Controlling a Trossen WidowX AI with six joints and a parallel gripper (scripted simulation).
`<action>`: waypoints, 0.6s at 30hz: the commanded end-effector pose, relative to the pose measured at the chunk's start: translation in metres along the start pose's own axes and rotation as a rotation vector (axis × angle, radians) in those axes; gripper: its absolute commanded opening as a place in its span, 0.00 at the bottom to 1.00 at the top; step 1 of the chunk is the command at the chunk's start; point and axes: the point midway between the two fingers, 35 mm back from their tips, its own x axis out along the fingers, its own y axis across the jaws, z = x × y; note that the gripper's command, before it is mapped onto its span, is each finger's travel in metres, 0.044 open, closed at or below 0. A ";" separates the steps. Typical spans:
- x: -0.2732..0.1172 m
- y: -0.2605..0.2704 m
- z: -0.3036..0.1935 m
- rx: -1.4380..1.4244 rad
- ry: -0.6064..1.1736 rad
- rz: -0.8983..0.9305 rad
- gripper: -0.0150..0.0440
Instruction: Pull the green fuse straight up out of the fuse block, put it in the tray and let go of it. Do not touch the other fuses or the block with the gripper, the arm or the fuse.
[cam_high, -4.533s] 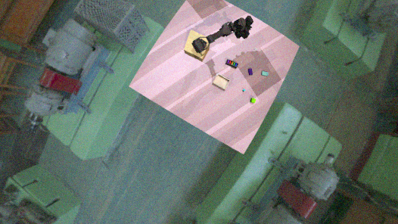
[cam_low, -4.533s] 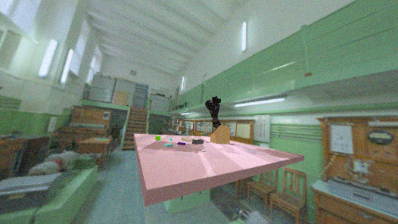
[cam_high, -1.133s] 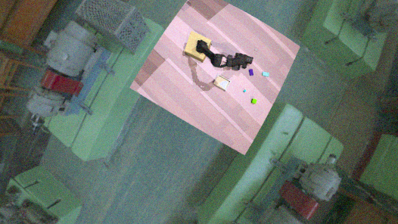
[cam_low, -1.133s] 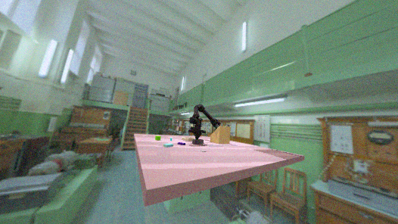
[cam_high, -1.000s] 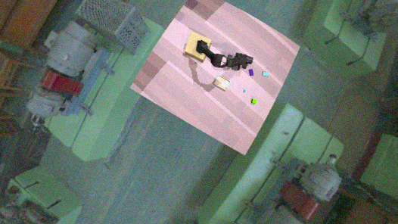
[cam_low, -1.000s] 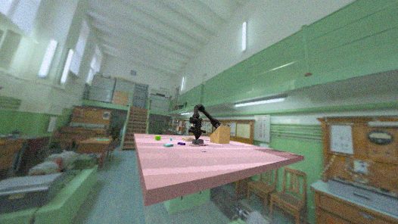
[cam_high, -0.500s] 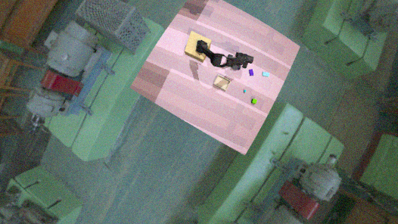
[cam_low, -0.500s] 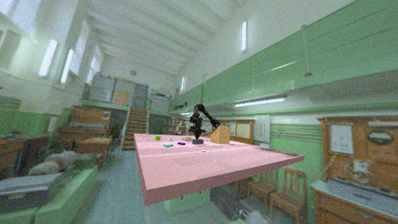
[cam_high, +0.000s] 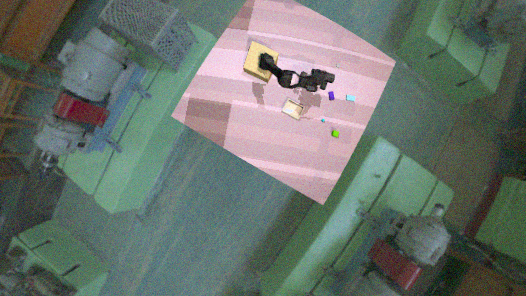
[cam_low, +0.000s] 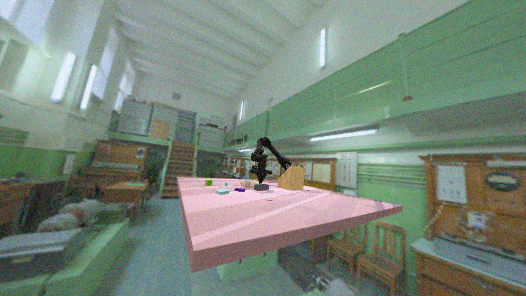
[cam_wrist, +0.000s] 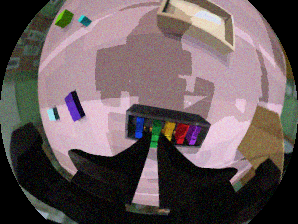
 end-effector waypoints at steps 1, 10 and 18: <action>-0.004 0.001 0.000 0.005 0.004 0.005 0.25; -0.009 0.001 0.000 0.005 0.004 0.005 0.25; -0.013 0.001 0.000 0.004 0.004 0.005 0.25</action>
